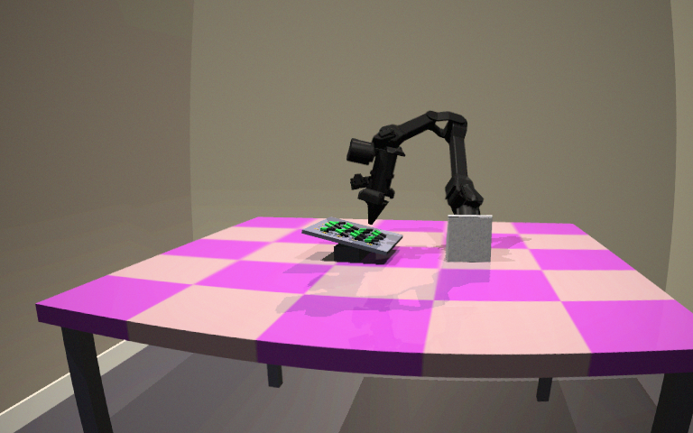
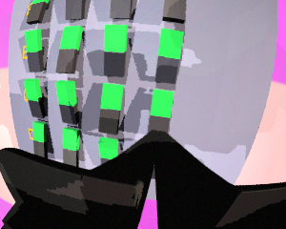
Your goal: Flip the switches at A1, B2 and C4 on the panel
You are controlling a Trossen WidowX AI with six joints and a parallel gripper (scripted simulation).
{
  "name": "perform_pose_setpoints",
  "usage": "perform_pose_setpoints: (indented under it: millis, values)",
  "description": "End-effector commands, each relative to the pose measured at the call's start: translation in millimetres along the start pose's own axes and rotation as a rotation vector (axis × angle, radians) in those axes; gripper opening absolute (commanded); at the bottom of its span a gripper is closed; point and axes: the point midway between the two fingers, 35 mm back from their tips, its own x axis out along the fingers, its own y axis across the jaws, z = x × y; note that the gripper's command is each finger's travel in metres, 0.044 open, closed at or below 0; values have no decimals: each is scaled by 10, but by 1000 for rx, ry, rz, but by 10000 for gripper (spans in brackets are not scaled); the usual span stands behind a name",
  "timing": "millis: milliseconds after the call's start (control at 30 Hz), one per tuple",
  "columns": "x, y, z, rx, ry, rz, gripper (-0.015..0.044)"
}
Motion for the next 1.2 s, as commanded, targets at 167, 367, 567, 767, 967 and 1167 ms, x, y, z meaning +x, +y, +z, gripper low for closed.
perform_pose_setpoints:
  millis: [167,367,567,767,967,1167]
  values:
    - [107,-9,-15,-5,2,-7,0]
    - [107,-9,-15,-5,2,-7,0]
    - [107,-9,-15,-5,2,-7,0]
    - [107,-9,-15,-5,2,-7,0]
    - [107,-9,-15,-5,2,-7,0]
    - [114,-9,-15,-5,2,-7,0]
